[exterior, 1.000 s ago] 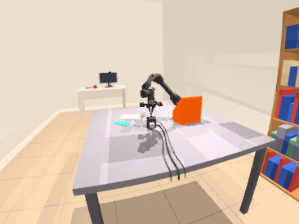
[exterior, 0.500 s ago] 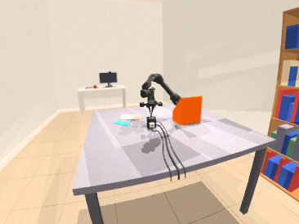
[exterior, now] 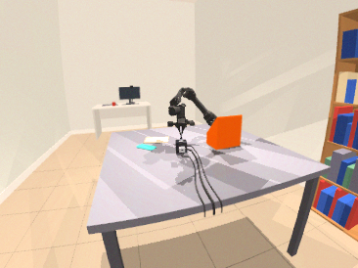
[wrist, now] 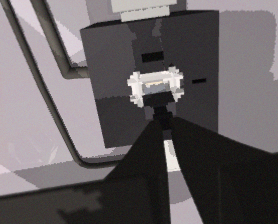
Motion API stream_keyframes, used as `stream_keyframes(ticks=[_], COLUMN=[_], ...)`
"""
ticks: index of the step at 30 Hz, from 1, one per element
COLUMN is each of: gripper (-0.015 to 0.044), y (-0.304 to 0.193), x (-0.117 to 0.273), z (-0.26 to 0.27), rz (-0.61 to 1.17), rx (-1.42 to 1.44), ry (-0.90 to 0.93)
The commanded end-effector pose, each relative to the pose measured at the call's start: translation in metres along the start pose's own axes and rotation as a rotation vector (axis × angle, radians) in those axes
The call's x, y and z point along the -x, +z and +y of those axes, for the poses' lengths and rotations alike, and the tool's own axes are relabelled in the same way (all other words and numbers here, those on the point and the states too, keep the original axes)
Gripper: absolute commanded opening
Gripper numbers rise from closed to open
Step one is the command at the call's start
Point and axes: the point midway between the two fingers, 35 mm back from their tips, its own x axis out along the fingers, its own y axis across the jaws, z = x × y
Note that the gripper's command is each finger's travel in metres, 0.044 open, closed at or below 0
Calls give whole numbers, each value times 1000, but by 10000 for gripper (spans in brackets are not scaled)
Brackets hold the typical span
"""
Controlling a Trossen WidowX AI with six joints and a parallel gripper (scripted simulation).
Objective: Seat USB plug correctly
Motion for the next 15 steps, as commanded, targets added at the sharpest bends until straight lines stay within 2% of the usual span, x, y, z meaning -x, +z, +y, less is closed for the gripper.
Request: stream_keyframes(ticks=[1,15], gripper=[0,0], y=[1,1], x=[4,14], z=[-1,-1], rz=[-6,-6], rx=[-8,-8], ry=[-1,-1])
